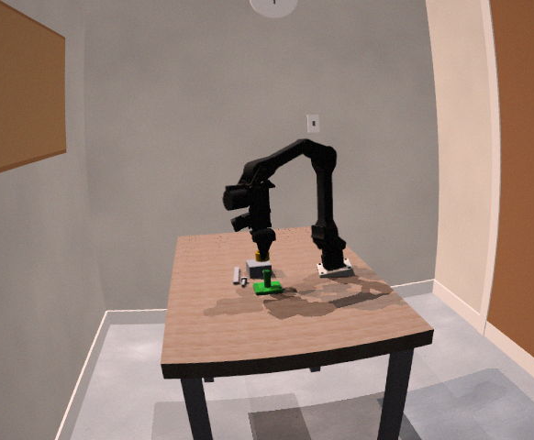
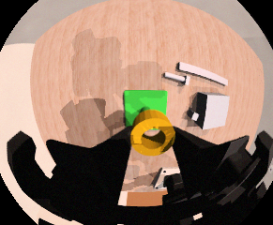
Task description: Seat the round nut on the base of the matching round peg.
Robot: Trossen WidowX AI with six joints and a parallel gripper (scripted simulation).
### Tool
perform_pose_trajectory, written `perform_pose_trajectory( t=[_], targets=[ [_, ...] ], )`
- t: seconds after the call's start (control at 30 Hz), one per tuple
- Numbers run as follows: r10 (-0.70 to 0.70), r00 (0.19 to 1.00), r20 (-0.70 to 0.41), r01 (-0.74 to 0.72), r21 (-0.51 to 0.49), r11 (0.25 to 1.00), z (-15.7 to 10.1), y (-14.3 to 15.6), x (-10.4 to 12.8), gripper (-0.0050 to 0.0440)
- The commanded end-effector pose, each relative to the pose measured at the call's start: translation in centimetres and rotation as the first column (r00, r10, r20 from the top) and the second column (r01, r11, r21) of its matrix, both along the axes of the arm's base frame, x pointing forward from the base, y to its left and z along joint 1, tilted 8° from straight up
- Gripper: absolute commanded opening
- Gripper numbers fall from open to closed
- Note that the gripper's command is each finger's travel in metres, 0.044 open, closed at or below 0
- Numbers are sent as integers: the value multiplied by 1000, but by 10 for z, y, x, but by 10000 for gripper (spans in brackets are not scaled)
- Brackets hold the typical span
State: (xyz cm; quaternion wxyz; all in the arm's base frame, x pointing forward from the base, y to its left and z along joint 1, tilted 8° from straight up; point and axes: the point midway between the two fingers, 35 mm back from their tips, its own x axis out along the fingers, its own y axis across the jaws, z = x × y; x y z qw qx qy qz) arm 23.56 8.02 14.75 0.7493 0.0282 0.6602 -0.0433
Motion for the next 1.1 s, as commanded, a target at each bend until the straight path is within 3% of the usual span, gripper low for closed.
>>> perform_pose_trajectory(
  t=[0.0,1.07],
  targets=[
    [15,1000,23,-15,2,1000,1,3,-8,-50],
    [17,1000,23,-17,1,1000,-27,3,-5,-50]
  ],
)
